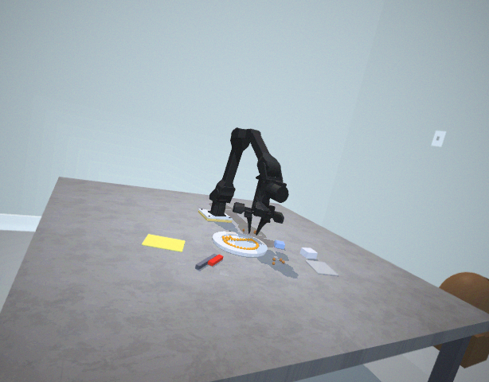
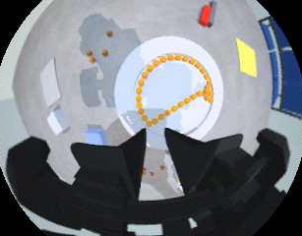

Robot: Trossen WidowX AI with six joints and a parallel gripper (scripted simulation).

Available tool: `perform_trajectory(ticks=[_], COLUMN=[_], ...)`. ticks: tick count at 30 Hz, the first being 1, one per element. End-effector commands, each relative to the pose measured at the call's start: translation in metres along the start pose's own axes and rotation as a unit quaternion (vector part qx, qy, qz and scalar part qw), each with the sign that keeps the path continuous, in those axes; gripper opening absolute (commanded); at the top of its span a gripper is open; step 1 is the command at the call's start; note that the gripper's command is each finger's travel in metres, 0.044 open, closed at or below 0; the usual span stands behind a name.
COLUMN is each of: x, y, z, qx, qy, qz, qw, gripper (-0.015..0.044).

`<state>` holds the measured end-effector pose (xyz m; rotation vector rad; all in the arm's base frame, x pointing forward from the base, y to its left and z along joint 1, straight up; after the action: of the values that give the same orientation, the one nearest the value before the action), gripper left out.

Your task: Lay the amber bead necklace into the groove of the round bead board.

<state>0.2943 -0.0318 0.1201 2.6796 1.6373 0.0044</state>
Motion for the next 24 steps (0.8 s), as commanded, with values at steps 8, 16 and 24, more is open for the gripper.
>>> perform_trajectory(ticks=[8, 16, 24], x=[-0.0032, -0.0032, -0.0032], y=[0.0033, 0.0033, 0.0033], z=[-0.0171, -0.0171, -0.0158], qx=[-0.008, -0.008, -0.008], qy=[0.008, 0.008, 0.008], qz=[0.467, 0.467, 0.467], qw=[0.884, 0.884, 0.884], gripper=[0.0120, 0.0120, 0.0120])
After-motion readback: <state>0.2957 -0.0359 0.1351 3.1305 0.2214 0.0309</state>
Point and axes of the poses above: the point midway between the two fingers, 35 mm back from their tips, its own z axis out along the fingers, its own x axis across the jaws, y = z × x, the point moved 6 cm from there along -z, back along the fingers, and after that the axes turned 11 degrees about -z, right-handed, at the moved point
